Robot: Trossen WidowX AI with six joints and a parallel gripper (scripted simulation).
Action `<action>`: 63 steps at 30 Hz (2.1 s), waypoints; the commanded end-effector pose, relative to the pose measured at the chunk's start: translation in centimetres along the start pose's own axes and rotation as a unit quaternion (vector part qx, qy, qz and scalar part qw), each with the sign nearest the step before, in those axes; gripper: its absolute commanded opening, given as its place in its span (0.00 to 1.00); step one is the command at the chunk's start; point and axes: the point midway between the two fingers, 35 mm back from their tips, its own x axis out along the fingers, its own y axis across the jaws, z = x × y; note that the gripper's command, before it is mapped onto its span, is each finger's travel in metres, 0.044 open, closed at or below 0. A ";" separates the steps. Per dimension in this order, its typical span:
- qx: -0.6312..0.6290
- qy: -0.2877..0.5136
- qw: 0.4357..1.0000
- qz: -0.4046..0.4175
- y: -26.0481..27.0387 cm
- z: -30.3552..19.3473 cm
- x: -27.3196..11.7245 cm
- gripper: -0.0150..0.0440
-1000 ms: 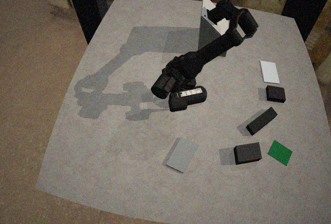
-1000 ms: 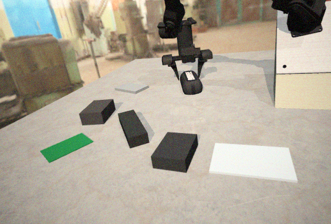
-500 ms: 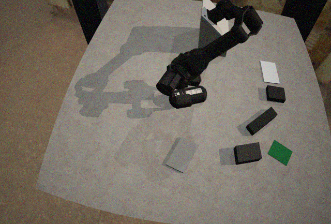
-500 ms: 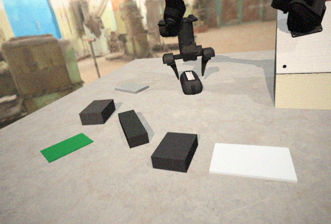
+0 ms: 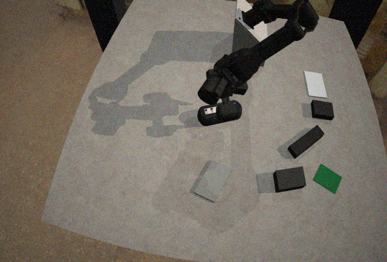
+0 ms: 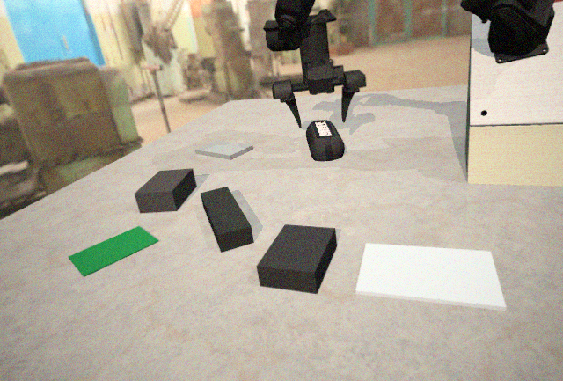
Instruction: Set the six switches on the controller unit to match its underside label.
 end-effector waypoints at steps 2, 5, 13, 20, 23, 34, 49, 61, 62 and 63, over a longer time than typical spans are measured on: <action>0.002 0.001 1.000 -0.002 -0.1 0.2 -0.2 1.00; 0.002 0.001 1.000 -0.002 -0.1 0.2 -0.2 1.00; 0.125 -0.009 0.992 -0.023 0.6 -0.3 -0.9 0.78; 0.456 -0.058 0.886 -0.069 2.7 -1.2 -2.9 0.47; 0.580 -0.088 0.806 -0.081 3.6 -1.5 -3.7 0.33; 0.636 -0.104 0.760 -0.084 4.1 -1.7 -4.1 0.25; 0.636 -0.104 0.760 -0.084 4.1 -1.7 -4.1 0.25; 0.375 -0.043 0.924 -0.063 2.2 -3.5 -3.5 0.70; 0.336 -0.037 0.939 -0.058 1.9 -3.8 -3.4 0.74; 0.296 -0.031 0.953 -0.053 1.7 -4.0 -3.3 0.79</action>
